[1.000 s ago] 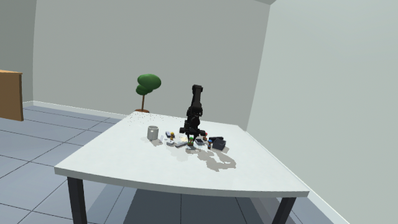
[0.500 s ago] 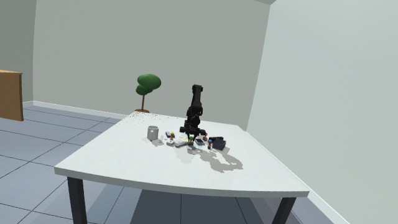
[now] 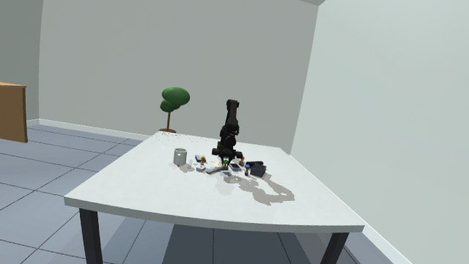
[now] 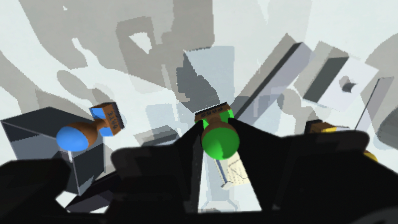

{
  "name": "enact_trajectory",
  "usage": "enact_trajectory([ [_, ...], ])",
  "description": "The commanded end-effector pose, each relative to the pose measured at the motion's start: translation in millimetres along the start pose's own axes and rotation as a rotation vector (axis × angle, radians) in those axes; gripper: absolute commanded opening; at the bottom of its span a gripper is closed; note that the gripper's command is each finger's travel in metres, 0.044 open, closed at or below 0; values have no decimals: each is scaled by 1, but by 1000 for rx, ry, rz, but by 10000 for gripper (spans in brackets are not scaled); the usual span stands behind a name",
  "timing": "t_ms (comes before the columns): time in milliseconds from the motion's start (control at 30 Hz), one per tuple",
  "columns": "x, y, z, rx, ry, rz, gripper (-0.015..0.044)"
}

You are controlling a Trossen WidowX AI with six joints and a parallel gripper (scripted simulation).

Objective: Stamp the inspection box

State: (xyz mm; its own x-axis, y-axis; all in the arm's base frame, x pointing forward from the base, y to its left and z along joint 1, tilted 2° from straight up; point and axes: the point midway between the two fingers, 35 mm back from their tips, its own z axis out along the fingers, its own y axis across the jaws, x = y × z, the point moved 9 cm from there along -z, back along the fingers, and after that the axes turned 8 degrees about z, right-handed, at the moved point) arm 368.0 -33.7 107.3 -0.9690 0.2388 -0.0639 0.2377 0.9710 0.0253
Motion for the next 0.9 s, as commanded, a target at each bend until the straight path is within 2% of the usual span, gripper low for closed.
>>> enact_trajectory([
  [0,0,0,-3,2,-2,0,0],
  [867,-1,0,-15,3,-3,0,0],
])
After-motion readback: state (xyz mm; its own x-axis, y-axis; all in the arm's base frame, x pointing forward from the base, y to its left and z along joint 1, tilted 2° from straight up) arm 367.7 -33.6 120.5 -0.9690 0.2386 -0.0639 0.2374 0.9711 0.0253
